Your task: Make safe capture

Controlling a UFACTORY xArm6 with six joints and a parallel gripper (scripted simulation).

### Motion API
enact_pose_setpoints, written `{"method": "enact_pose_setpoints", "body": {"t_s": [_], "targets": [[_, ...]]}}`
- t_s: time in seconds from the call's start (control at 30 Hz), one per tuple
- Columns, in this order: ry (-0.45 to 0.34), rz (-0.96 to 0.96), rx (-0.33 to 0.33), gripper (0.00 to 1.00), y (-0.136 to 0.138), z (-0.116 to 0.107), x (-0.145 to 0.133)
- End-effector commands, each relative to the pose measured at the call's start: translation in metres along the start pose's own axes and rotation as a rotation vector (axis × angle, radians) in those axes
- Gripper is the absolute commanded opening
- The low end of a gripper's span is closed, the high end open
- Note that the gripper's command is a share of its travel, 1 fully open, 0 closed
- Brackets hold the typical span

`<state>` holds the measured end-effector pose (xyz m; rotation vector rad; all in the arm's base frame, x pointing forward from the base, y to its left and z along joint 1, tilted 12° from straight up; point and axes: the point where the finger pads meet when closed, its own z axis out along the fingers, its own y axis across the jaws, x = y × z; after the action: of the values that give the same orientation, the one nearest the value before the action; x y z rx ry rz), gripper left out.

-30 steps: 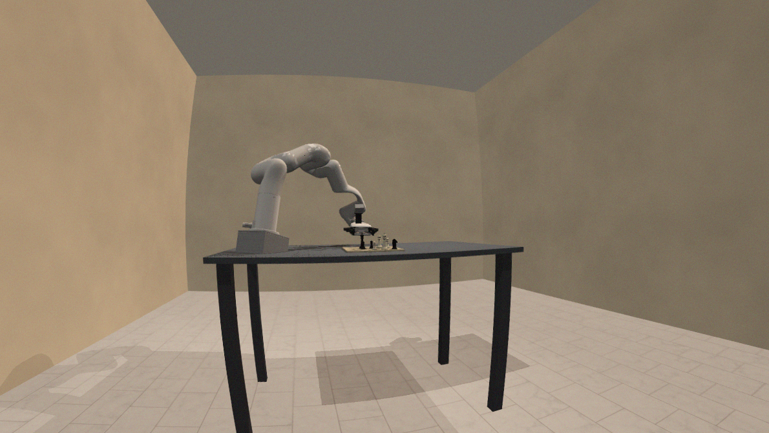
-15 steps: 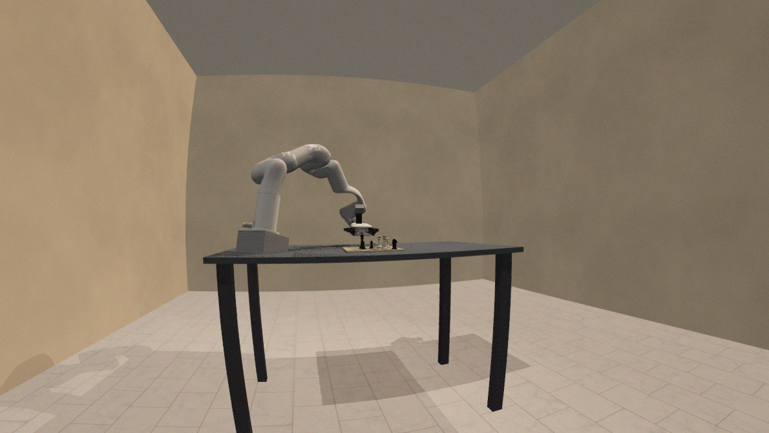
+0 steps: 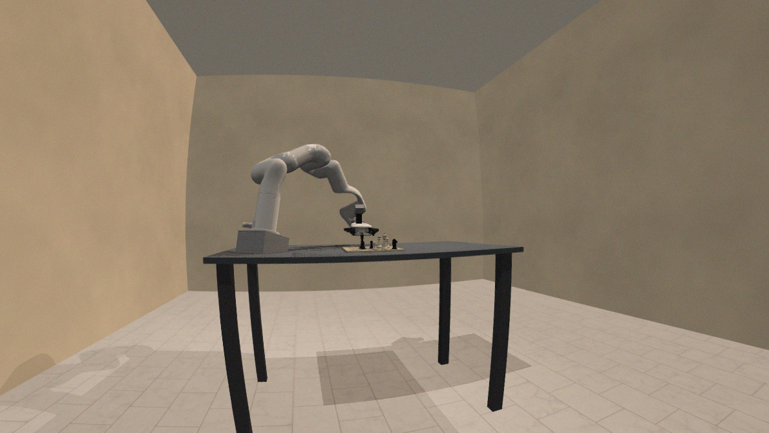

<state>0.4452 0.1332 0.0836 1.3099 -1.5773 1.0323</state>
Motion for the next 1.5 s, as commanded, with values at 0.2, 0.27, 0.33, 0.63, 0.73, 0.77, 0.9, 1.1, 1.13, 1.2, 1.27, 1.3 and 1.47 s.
{"method": "enact_pose_setpoints", "body": {"t_s": [0.2, 0.27, 0.33, 0.63, 0.73, 0.77, 0.9, 1.1, 1.13, 1.2, 1.27, 1.3, 1.47], "targets": [[-0.002, 0.003, 0.001, 1.0, -0.001, -0.001, 0.001], [-0.002, 0.003, 0.001, 1.0, -0.001, -0.001, 0.001], [-0.002, 0.003, 0.001, 1.0, -0.001, -0.001, 0.001], [-0.002, 0.003, 0.0, 1.0, -0.001, -0.003, 0.01], [-0.002, 0.003, 0.0, 1.0, 0.0, -0.005, 0.024], [-0.002, 0.003, 0.0, 1.0, 0.0, -0.006, 0.03], [-0.002, 0.003, 0.0, 1.0, 0.0, -0.011, 0.057], [-0.002, 0.003, 0.0, 1.0, 0.001, -0.015, 0.079], [-0.002, 0.003, 0.0, 1.0, 0.001, -0.015, 0.083], [-0.002, 0.003, 0.0, 1.0, 0.001, -0.016, 0.088], [-0.002, 0.003, 0.0, 1.0, 0.001, -0.016, 0.089], [-0.002, 0.003, 0.0, 1.0, 0.001, -0.016, 0.089], [-0.017, 0.017, -0.012, 1.0, -0.001, -0.013, 0.087]]}}
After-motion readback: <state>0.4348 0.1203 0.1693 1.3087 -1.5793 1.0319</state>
